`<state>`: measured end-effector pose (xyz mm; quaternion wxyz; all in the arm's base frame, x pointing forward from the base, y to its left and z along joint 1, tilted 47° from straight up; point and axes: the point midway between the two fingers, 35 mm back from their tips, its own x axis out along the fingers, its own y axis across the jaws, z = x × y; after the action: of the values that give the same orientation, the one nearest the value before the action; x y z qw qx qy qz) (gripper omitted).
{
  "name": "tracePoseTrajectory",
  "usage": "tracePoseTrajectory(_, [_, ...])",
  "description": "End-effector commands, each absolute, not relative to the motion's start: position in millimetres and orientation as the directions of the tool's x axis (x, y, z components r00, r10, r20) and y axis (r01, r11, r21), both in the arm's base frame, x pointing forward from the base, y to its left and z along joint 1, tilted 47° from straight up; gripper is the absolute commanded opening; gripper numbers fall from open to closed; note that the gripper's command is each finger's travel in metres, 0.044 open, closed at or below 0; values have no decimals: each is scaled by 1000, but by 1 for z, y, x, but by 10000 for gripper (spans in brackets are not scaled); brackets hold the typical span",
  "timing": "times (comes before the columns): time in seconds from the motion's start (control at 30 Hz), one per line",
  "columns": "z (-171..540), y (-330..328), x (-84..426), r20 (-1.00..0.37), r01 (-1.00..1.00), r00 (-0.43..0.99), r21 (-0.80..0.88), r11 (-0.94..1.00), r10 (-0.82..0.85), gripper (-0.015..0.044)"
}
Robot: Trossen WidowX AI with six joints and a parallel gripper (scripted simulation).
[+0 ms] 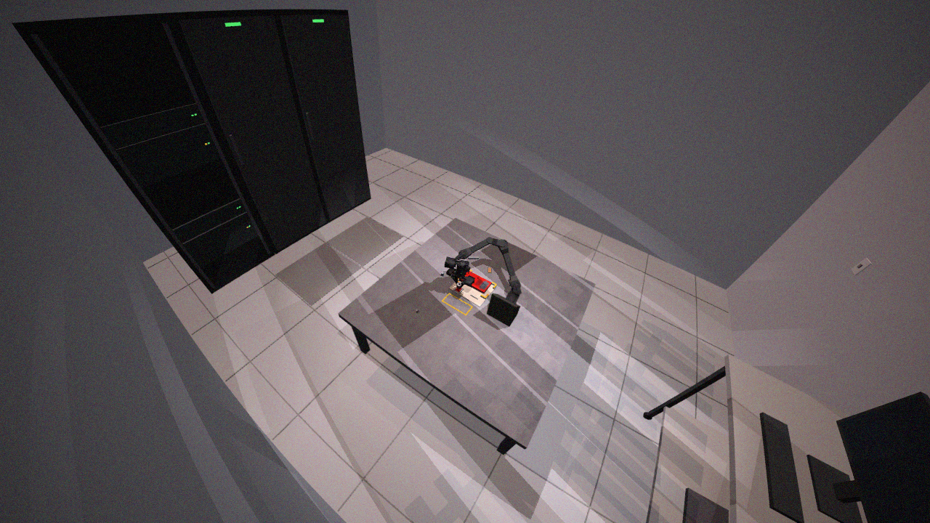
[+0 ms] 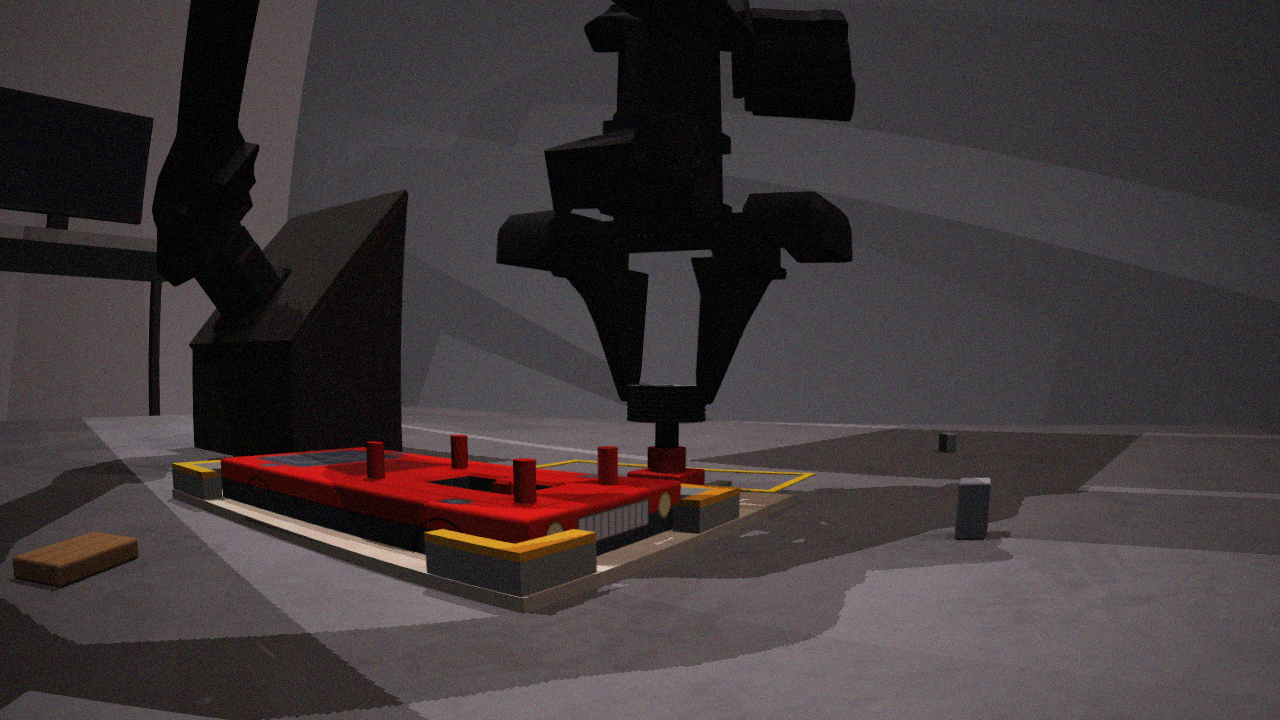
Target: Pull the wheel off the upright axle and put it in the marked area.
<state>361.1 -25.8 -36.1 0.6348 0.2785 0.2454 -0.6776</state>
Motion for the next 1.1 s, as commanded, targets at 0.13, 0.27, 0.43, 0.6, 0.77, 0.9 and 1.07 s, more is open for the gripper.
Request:
tracePoseTrajectory(0.13, [-33,-20,362,-691,998,-32,23,-66,-722,0])
tracePoseTrajectory(0.27, [-32,-19,362,-691,998,-32,23,-65,-722,0])
tracePoseTrajectory(0.43, [-31,-18,362,-691,998,-31,23,-65,-723,0])
tracePoseTrajectory(0.6, [-30,-16,362,-691,998,-30,23,-64,-723,0])
tracePoseTrajectory(0.77, [-29,-15,362,-690,998,-30,24,-64,-723,0])
tracePoseTrajectory(0.9, [-28,-14,362,-690,998,-29,24,-63,-723,0])
tracePoseTrajectory(1.07, [-27,-13,362,-690,998,-29,24,-63,-723,0])
